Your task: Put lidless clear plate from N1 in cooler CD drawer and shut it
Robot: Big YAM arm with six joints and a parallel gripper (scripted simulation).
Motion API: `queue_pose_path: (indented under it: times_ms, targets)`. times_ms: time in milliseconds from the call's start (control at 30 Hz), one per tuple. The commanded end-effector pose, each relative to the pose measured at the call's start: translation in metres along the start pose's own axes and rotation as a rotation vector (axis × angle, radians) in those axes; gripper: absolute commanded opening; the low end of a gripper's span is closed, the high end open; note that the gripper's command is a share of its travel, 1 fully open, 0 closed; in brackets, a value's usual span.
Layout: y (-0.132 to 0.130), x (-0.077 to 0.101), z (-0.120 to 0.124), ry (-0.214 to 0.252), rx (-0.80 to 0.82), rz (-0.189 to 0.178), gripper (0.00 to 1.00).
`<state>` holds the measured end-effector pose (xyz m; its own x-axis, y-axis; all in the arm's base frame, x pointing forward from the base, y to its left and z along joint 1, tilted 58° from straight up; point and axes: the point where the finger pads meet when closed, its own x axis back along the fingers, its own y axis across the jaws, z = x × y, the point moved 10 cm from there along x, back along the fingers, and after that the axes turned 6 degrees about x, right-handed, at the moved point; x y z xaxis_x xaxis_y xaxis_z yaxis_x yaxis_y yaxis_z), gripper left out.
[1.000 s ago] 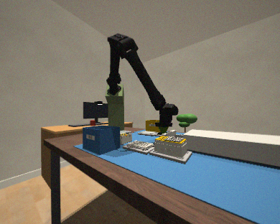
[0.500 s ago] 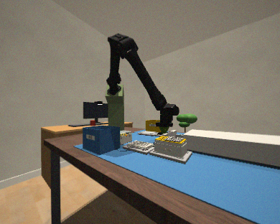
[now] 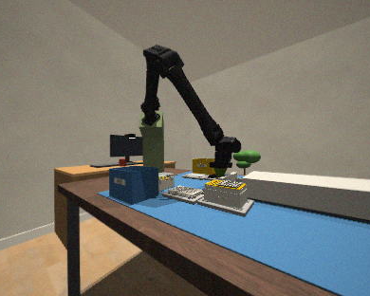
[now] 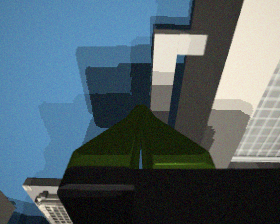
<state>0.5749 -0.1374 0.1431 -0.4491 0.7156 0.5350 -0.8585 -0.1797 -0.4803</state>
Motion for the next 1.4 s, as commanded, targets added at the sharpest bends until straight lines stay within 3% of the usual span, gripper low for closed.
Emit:
queue_pose_path:
  times_ms: [0, 1367]
  targets:
    - [-0.0223, 0.0093, -0.0150, -0.019, -0.002, 0.043, 0.00]
    - [-0.0306, 0.0097, -0.0137, -0.015, -0.008, 0.052, 0.00]
